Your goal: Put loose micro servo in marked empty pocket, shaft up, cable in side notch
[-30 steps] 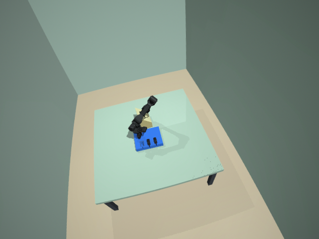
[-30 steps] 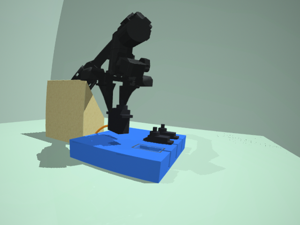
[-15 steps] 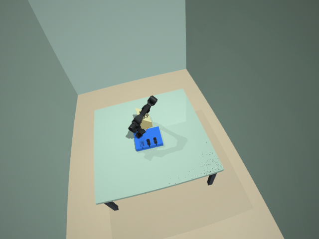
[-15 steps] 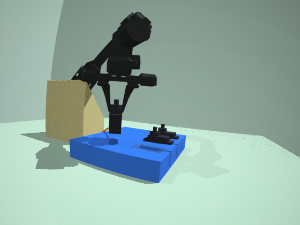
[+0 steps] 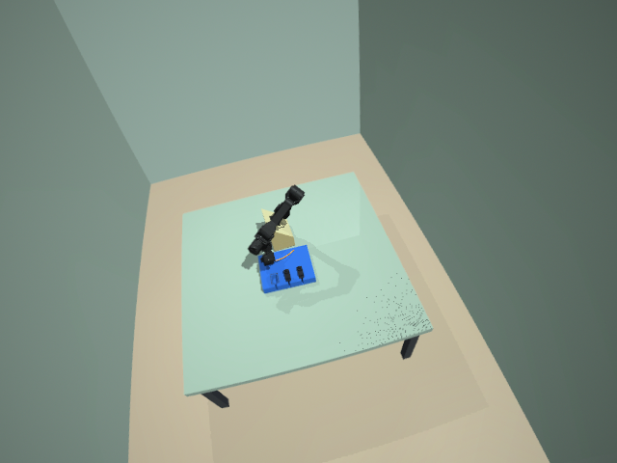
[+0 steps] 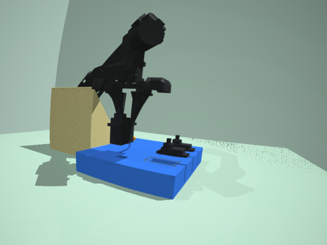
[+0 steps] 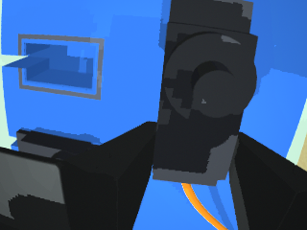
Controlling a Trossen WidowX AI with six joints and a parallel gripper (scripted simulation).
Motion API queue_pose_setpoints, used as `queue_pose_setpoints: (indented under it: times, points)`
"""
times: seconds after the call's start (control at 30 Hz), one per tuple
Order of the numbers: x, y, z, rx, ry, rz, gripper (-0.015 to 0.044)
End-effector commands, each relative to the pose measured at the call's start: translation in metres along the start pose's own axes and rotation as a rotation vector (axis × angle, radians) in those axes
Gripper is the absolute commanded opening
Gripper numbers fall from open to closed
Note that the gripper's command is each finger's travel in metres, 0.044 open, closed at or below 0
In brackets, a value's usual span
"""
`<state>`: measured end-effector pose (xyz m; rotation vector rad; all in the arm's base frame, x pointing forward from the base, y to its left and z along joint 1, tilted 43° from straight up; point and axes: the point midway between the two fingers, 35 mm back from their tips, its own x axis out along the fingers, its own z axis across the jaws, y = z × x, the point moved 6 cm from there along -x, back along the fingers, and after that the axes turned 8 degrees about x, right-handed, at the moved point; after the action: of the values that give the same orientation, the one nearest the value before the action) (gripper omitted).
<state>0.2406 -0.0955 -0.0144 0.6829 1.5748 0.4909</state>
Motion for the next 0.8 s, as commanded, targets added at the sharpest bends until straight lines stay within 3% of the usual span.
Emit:
queue_pose_setpoints:
  times: [0.0,0.77]
  points:
    - [-0.0009,-0.0009,0.0006,0.13,-0.003,-0.005,0.0]
    - [-0.0009,-0.0009,0.0006,0.929,-0.004,-0.004,0.0]
